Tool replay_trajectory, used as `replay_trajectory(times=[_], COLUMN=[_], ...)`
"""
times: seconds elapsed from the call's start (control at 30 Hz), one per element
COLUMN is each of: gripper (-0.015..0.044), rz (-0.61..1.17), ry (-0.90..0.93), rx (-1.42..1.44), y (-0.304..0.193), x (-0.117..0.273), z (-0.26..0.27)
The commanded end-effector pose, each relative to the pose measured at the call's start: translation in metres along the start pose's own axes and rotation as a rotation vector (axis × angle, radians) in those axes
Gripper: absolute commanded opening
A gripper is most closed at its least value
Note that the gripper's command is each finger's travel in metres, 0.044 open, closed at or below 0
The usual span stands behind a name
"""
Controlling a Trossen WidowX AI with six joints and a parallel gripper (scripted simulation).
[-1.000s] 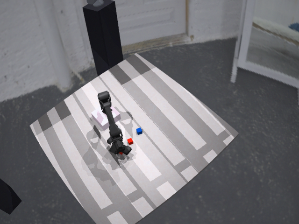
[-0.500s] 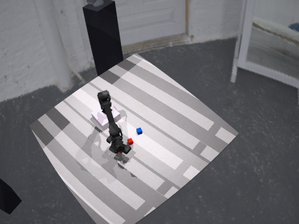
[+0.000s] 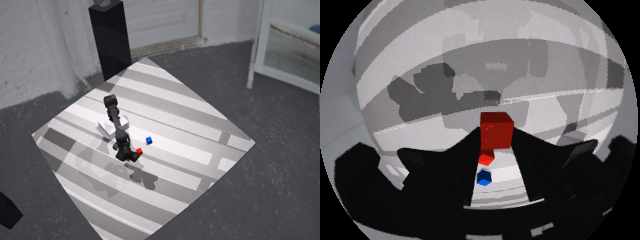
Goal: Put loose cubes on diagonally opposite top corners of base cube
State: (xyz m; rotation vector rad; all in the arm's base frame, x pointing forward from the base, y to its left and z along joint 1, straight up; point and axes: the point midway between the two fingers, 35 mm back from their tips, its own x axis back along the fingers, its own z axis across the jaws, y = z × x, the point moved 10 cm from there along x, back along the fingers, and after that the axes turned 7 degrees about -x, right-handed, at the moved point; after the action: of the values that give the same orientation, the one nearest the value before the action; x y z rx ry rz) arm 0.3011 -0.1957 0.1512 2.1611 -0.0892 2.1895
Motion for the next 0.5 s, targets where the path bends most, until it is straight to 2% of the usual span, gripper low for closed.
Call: replay_trajectory(times=[0.0,0.47], gripper=[0.0105,0.0105], rz=[-0.008,-0.012], ry=[0.014,0.016], rx=[0.001,0.009], y=[0.0,-0.003], x=[0.018,0.05], z=[0.001,-0.002])
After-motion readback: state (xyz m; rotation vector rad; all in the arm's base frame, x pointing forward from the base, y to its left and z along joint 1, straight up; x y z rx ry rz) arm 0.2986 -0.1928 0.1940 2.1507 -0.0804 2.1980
